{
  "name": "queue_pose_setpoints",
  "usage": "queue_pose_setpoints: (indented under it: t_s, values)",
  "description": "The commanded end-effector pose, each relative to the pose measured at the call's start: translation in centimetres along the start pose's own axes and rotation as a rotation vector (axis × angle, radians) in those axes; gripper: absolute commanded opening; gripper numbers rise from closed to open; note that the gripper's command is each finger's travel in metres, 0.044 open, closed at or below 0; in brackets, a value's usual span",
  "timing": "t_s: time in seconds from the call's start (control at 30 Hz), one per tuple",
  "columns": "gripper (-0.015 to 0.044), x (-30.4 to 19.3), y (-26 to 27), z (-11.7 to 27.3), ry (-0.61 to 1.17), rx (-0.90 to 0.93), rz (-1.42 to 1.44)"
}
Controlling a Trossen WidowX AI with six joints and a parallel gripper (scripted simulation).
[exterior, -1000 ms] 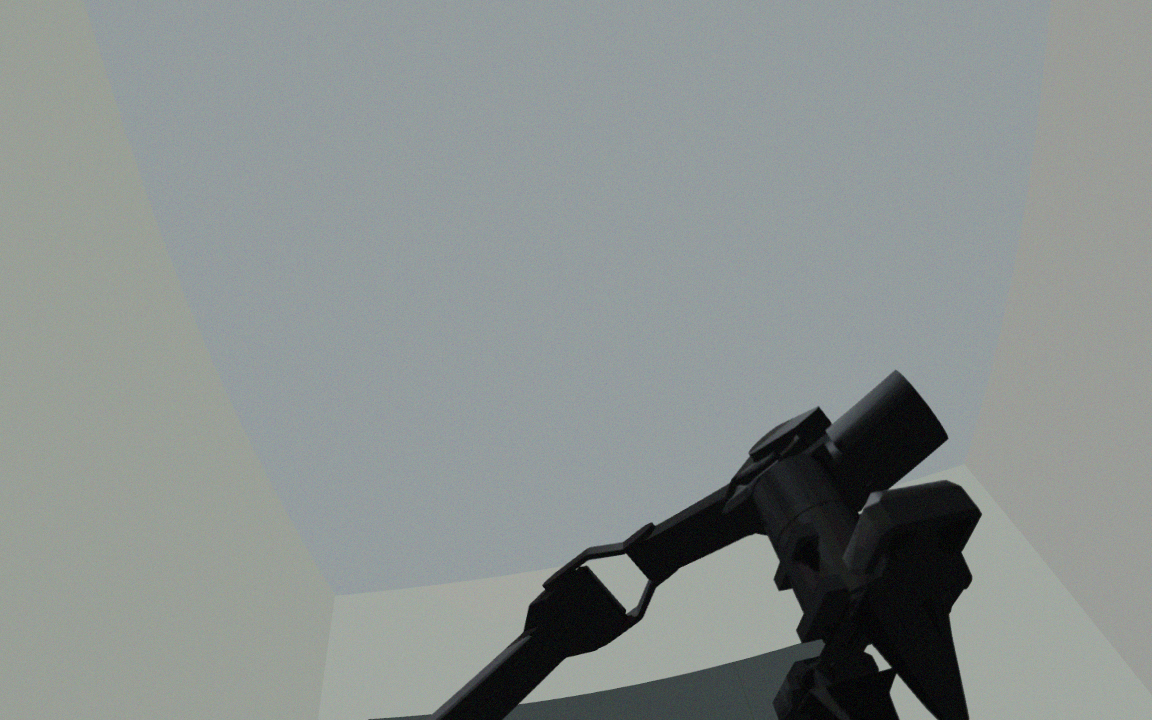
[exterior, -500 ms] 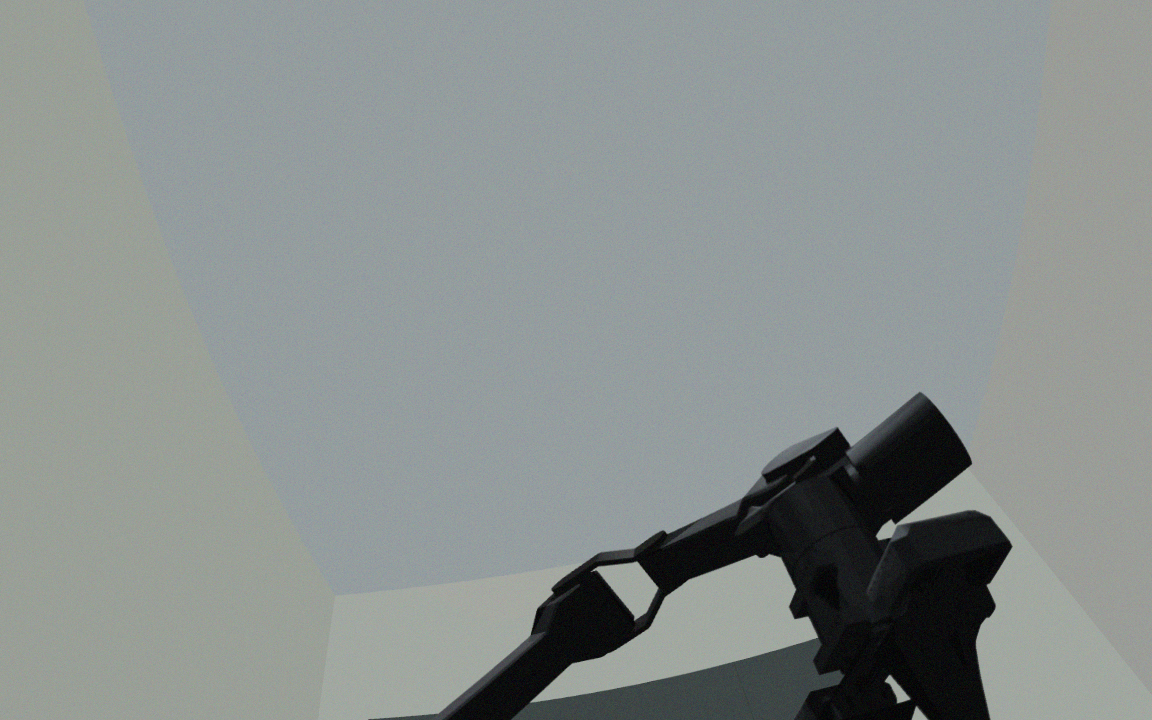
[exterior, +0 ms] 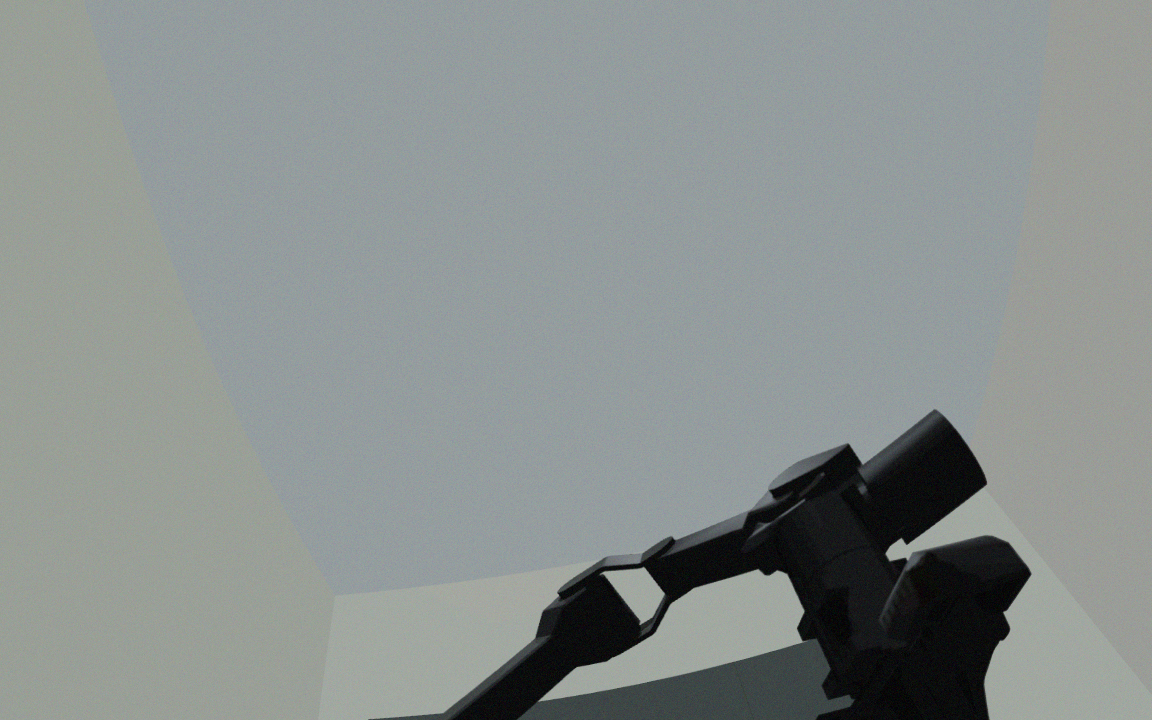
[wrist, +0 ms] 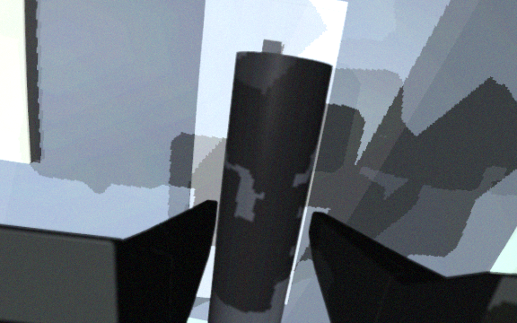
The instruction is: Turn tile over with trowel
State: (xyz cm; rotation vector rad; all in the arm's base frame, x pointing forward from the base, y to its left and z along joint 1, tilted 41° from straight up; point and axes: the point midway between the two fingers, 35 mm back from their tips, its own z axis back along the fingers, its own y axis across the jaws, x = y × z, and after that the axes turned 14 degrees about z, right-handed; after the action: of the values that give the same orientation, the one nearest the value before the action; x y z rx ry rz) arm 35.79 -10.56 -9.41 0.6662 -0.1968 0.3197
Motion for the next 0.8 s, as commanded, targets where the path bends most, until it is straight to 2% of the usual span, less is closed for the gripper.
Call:
queue_pose_setpoints:
  t_s: [0.0,0.1,0.77]
  values:
    - [0.0145,-0.05,0.07,-0.14,-0.002,0.004,-0.005]
    - [0.013,-0.05,0.07,-0.14,-0.002,0.004,-0.005]
    - [0.013,-0.05,0.07,-0.14,-0.002,0.004,0.038]
